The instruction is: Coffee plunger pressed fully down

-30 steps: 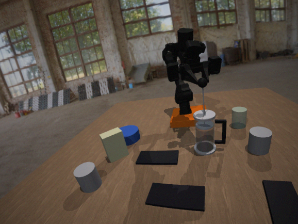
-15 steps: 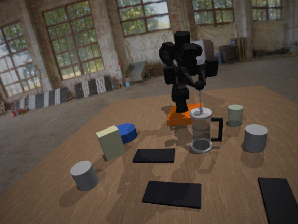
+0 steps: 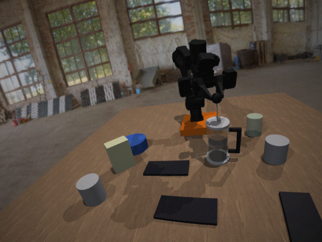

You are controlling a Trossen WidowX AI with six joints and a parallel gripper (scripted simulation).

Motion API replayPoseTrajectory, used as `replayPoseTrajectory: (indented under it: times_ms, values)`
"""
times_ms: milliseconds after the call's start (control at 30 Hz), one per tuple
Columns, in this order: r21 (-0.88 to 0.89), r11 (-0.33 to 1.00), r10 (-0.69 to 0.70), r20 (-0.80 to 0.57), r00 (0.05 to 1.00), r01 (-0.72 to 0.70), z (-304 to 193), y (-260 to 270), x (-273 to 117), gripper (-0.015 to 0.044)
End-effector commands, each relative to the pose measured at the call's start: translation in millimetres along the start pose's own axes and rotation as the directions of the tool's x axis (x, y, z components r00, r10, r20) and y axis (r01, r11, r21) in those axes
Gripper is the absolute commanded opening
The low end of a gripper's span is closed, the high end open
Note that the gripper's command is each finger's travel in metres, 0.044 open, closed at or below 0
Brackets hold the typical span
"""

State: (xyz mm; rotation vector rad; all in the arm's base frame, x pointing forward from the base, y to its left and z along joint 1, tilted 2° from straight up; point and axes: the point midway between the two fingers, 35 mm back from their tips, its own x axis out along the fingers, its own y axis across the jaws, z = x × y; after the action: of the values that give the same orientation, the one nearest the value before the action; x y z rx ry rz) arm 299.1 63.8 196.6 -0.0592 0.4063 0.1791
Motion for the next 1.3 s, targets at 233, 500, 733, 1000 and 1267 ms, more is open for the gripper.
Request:
replayPoseTrajectory:
  times_ms: [233, 500, 733, 1000, 1267]
  values:
    - [-0.013, 1.0, -0.001, -0.115, 0.993, -0.001, -42, -1, 19, 0.0122]
    - [-0.013, 1.0, -0.001, -0.115, 0.993, -0.001, -40, -1, 22, 0.0122]
    - [-0.013, 1.0, -0.001, -0.115, 0.993, -0.001, -38, -1, 24, 0.0122]
    - [-0.013, 1.0, -0.001, -0.115, 0.993, -0.001, -37, -1, 25, 0.0122]
    - [-0.013, 1.0, -0.001, -0.115, 0.993, -0.001, -36, -1, 26, 0.0122]
